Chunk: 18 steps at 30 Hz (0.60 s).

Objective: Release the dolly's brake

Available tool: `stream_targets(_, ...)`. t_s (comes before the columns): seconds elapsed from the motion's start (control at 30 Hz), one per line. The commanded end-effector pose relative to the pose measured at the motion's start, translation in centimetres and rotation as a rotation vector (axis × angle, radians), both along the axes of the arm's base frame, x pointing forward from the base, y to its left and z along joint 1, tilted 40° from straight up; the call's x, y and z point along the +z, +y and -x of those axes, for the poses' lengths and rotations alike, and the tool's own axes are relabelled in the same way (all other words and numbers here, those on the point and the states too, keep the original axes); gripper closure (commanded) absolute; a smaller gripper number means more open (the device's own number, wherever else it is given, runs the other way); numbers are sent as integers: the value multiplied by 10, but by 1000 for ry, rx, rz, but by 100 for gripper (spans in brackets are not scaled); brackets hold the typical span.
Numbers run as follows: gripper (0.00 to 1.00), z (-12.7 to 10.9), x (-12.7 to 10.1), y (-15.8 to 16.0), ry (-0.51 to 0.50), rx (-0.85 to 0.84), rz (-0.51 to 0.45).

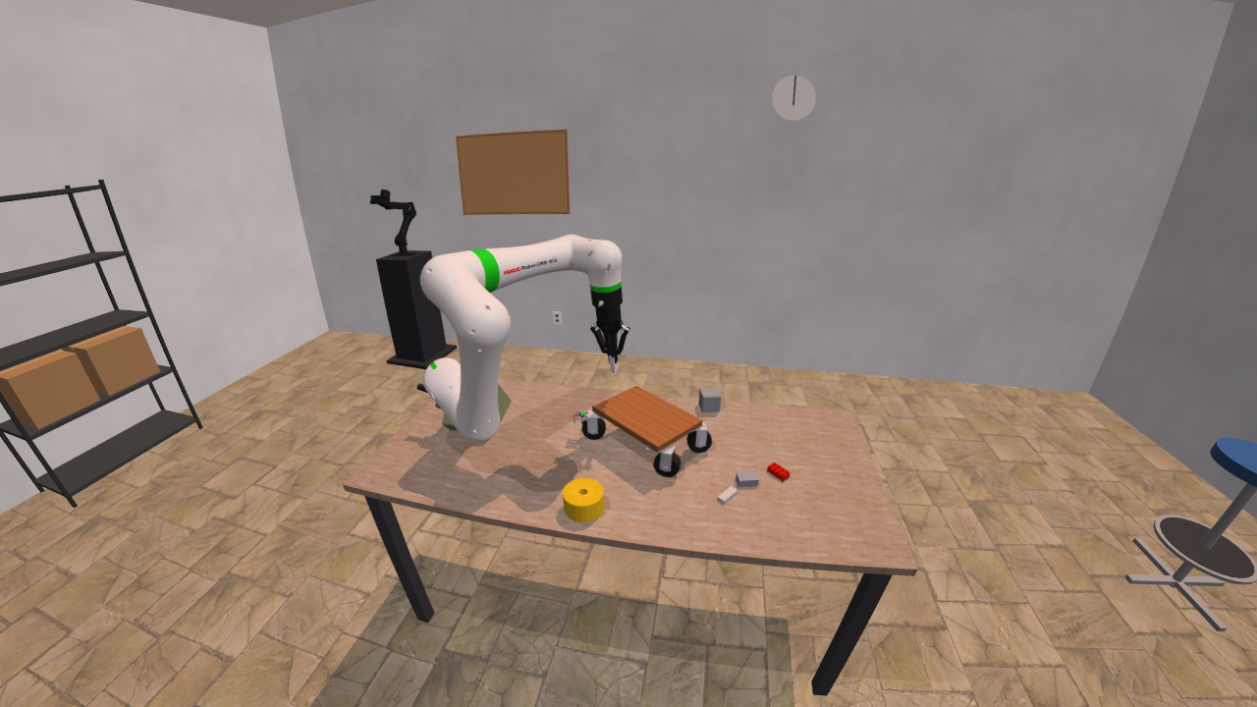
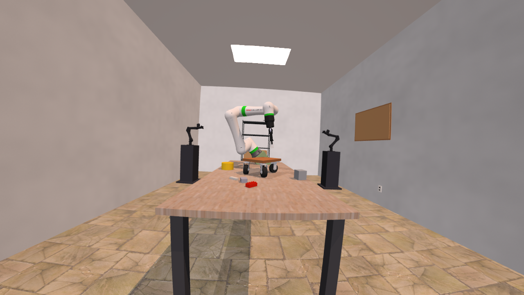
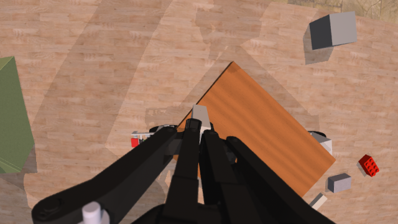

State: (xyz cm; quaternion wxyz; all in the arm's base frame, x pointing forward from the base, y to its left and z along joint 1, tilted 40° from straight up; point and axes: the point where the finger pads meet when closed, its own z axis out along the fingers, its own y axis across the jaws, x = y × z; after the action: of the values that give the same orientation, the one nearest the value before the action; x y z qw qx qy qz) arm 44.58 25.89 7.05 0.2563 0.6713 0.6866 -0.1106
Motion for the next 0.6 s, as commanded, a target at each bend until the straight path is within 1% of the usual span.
stream_targets(0.0,100,47,20,-48,63,71,95)
stream_targets(0.07,100,47,20,-48,63,71,95)
stream_targets(0.1,100,65,28,-70,93,99,139)
stream_targets(0.17,100,75,34,-84,119,122,176)
stream_targets(0.43,100,76,34,-85,118,120,177)
stream_targets(0.57,100,76,33,-85,92,82,168)
